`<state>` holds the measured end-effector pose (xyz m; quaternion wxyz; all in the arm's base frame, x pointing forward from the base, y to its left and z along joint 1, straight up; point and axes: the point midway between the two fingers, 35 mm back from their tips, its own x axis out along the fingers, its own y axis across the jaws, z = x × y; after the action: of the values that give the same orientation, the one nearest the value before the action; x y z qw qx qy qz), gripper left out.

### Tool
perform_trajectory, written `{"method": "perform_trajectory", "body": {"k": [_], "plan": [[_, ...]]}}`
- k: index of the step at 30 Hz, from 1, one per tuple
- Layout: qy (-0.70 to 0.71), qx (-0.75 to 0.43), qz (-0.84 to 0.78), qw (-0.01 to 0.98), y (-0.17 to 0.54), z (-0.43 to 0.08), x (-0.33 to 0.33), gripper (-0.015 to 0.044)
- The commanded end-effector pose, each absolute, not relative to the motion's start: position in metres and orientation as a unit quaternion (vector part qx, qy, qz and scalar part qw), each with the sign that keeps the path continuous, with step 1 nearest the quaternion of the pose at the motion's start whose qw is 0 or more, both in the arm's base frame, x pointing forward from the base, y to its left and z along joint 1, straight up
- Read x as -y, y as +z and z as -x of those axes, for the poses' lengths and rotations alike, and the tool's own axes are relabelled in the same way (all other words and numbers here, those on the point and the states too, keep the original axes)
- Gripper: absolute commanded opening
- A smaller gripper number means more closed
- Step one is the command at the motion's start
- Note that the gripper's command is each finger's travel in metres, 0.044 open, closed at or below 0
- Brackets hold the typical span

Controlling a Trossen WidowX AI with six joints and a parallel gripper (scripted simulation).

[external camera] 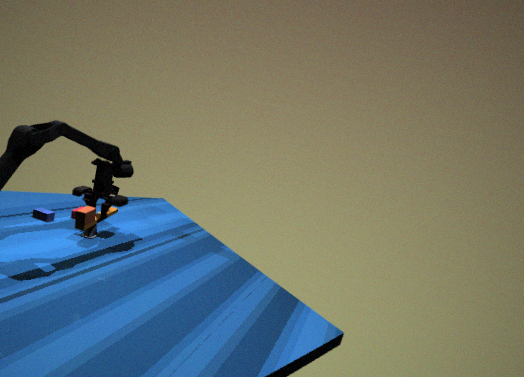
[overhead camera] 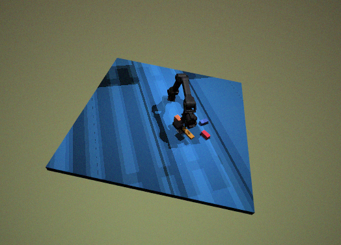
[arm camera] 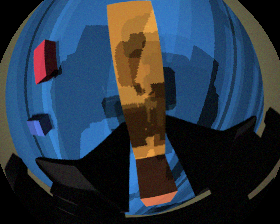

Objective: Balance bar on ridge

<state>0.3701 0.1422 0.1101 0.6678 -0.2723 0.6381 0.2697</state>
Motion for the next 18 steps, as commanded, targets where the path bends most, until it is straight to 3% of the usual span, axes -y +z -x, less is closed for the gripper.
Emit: {"method": "perform_trajectory", "body": {"k": [1,18], "plan": [[0.271,-0.638,0.271,0.668,0.1089,-0.3697,-0.1424,0.0000],[0.271,-0.638,0.271,0.668,0.1075,-0.3697,-0.1424,0.0000]]}}
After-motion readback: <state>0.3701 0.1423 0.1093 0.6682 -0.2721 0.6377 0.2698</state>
